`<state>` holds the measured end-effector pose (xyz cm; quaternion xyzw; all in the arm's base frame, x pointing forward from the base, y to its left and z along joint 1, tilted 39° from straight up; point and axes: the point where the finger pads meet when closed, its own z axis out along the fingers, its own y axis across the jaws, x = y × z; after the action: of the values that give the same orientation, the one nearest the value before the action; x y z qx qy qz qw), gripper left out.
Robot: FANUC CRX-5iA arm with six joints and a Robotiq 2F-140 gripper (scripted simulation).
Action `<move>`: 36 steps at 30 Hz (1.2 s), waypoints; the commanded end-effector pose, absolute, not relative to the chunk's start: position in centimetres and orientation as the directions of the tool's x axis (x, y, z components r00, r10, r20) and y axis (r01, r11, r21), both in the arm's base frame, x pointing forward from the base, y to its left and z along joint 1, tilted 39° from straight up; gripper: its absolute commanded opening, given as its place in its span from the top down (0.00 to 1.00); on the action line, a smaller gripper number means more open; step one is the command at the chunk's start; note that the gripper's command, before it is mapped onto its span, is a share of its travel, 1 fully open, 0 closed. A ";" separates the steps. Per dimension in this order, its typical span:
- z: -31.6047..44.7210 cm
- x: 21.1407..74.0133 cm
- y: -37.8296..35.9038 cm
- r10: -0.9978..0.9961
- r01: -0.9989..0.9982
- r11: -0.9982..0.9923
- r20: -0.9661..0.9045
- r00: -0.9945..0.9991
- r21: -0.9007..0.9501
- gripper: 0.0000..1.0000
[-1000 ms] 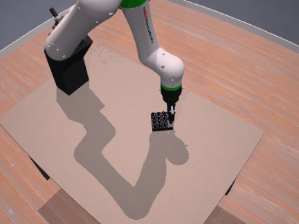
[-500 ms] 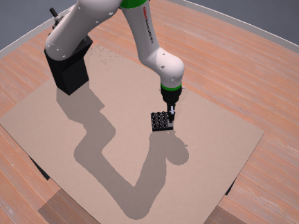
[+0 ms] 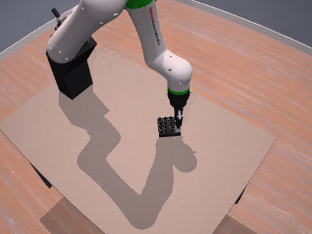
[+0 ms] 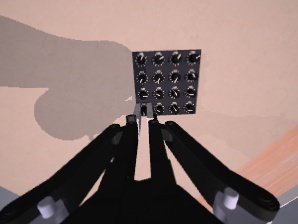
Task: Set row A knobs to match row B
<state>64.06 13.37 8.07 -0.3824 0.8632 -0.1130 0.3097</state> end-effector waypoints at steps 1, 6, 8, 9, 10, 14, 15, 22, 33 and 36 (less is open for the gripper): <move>8.1 64.1 13.4 -0.730 -0.590 0.682 -0.448 -0.516 -0.432 0.95; 8.1 64.1 13.4 -0.730 -0.590 0.682 -0.448 -0.516 -0.432 0.95; 8.1 64.1 13.4 -0.730 -0.590 0.682 -0.448 -0.516 -0.432 0.95; 8.1 64.1 13.4 -0.730 -0.590 0.682 -0.448 -0.516 -0.432 0.95; 8.1 64.1 13.4 -0.730 -0.590 0.682 -0.448 -0.516 -0.432 0.95; 8.1 64.1 13.4 -0.730 -0.590 0.682 -0.448 -0.515 -0.432 0.95; 8.1 64.1 13.4 -0.731 -0.590 0.681 -0.448 -0.515 -0.432 0.95; 8.1 64.1 13.4 -0.740 -0.597 0.672 -0.442 -0.507 -0.438 0.95; 8.1 64.1 13.4 -0.778 -0.626 0.627 -0.416 -0.472 -0.463 0.95; 8.1 64.1 13.4 -0.798 -0.641 0.602 -0.401 -0.451 -0.477 0.95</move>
<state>64.06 13.37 8.07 -0.4157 0.8474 -0.1254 0.3056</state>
